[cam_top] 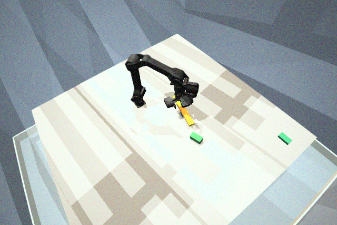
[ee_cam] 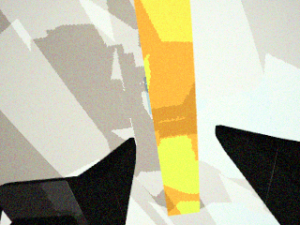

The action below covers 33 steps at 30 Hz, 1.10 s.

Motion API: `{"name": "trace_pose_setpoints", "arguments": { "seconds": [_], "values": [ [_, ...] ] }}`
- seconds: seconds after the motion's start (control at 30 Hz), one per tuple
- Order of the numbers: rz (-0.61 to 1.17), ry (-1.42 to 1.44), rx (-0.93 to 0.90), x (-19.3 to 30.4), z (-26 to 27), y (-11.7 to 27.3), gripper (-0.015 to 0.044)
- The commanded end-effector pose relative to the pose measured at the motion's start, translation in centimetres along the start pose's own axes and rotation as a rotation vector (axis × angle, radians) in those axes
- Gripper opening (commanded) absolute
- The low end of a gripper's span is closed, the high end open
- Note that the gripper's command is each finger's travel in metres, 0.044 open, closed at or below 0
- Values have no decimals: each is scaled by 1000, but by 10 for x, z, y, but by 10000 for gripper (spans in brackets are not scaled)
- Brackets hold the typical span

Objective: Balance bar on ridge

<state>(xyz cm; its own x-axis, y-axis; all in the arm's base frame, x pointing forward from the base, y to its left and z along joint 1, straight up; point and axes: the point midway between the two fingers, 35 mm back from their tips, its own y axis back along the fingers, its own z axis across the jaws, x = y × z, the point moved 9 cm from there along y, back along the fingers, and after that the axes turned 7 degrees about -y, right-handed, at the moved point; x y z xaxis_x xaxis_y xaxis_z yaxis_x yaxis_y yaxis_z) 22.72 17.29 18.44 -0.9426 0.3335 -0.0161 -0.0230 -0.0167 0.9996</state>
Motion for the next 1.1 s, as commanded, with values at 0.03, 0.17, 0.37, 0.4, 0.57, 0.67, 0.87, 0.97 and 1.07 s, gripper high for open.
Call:
{"name": "trace_pose_setpoints", "arguments": {
  "seconds": [0.03,0.17,0.37,0.4,0.57,0.67,0.87,0.97,1.07],
  "values": [
    [0,0,1,0,0,0,440],
    [0,0,1,-2,2,18,440],
    [0,0,0,-1,1,92,440],
    [0,0,0,0,0,98,440],
    [0,0,0,0,0,100,440],
    [0,0,0,0,0,100,440],
    [0,0,0,0,0,100,440],
    [0,0,0,0,0,100,440],
    [0,0,0,0,0,100,440]
  ]
}}
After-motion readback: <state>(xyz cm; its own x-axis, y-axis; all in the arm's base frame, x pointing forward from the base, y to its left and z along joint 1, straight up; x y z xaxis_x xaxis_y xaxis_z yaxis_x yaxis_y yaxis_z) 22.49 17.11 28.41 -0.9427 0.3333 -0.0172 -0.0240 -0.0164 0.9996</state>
